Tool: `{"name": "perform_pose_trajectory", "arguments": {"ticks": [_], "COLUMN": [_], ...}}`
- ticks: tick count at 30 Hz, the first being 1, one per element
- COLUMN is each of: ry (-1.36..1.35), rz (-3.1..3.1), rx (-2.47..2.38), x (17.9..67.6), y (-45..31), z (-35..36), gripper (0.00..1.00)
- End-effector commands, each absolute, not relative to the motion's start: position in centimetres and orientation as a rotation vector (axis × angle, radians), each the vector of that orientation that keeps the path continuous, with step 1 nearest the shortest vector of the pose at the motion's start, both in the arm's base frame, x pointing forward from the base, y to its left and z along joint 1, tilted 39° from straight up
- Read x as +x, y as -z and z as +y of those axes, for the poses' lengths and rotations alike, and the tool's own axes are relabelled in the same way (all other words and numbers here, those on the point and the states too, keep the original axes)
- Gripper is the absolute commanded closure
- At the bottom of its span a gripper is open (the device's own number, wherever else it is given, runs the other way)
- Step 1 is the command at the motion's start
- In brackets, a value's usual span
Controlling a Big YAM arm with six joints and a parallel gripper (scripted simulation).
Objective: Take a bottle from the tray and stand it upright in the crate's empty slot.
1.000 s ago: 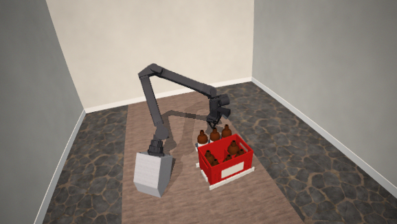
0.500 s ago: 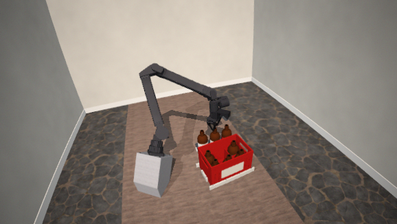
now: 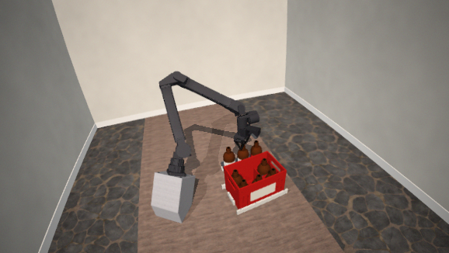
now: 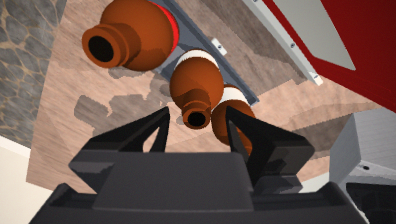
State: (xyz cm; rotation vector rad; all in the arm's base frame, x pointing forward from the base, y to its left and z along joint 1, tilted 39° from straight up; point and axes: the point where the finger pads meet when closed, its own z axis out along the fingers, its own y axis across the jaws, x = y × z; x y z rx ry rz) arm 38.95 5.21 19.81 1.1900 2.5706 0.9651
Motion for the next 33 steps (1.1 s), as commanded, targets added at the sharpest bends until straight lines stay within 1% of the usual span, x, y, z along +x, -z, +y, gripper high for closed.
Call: {"name": "perform_pose_trajectory", "arguments": {"ticks": [1, 33], "ry": [-0.971, -0.973], "rz": [2.575, 2.573], "rx": [1.197, 1.195], "x": [39.39, 39.58], "y": [-19.08, -18.74], "z": [5.94, 6.25], "gripper": [0.39, 0.39]}}
